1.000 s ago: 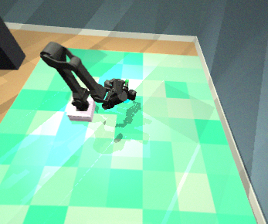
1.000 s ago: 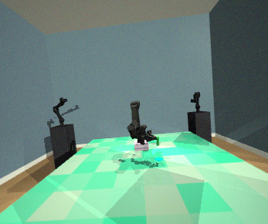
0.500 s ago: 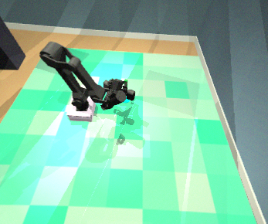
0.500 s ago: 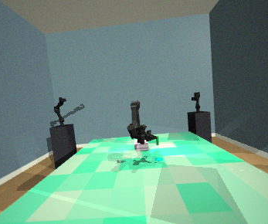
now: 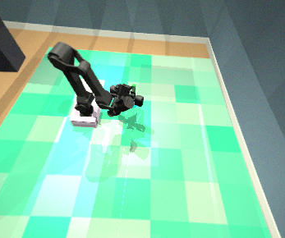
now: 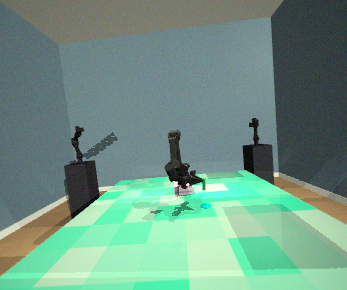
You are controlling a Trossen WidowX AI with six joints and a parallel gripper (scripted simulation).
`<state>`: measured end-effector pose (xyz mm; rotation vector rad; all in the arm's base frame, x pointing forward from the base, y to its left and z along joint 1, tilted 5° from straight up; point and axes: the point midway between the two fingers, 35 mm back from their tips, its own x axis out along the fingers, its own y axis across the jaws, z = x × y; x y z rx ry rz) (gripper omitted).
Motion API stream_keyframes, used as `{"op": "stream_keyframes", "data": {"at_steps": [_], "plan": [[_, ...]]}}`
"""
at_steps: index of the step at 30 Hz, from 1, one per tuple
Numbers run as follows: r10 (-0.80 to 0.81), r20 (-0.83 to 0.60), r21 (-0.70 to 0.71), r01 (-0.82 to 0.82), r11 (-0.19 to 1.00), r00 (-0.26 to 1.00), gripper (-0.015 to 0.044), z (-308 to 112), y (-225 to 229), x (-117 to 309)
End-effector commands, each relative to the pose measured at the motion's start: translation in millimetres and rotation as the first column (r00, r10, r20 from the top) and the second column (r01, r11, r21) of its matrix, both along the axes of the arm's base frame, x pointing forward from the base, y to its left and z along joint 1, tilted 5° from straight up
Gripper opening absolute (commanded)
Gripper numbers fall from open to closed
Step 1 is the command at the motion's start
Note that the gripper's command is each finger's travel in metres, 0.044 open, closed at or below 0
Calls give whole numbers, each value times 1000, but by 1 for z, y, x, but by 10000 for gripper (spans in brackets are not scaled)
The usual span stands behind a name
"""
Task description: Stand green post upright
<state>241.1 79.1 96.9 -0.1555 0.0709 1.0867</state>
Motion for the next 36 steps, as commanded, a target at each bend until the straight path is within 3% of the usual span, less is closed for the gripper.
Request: {"op": "stream_keyframes", "data": {"at_steps": [1,36], "plan": [[5,-4,4,-5,1000,1000,23,-8,0,1],[5,-6,5,-5,1000,1000,23,-70,-4,0]]}}
